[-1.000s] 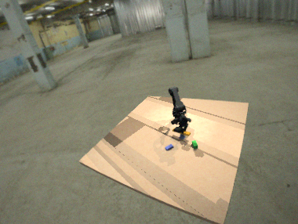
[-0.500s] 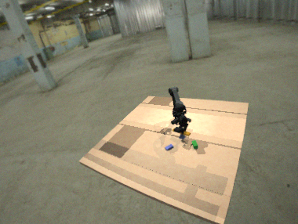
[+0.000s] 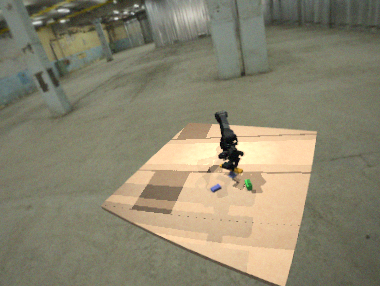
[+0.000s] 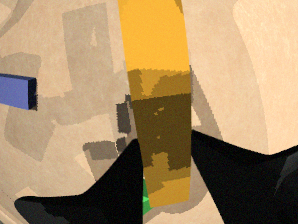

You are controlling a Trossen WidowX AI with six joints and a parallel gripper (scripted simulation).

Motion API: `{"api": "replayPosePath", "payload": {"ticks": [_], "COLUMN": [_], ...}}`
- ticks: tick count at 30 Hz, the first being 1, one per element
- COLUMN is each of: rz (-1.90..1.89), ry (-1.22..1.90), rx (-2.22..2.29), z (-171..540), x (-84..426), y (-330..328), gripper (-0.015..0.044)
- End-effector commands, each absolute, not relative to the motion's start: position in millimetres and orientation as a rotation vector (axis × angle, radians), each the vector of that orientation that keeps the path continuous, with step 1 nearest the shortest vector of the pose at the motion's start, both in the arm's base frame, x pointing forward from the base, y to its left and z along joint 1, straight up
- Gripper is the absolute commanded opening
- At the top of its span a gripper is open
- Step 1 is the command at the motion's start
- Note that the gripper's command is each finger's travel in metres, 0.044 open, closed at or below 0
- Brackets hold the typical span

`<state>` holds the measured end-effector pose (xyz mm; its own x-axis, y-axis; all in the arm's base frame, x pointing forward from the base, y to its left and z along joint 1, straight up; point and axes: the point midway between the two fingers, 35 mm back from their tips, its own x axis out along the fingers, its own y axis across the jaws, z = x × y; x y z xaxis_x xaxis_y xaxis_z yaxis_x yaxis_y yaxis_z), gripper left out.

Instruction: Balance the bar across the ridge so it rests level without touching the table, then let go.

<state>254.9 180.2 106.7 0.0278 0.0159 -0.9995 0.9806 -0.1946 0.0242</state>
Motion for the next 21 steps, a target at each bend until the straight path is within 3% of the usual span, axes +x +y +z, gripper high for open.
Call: {"api": "replayPosePath", "payload": {"ticks": [1, 21], "rz": [-1.328, -1.328], "ry": [1.109, 1.109], "rx": [1.373, 1.373], "z": [103.0, 105.9], "x": [254.0, 253.9], "y": [180.2, 180.5], "gripper": [0.0000, 0.0000]}}
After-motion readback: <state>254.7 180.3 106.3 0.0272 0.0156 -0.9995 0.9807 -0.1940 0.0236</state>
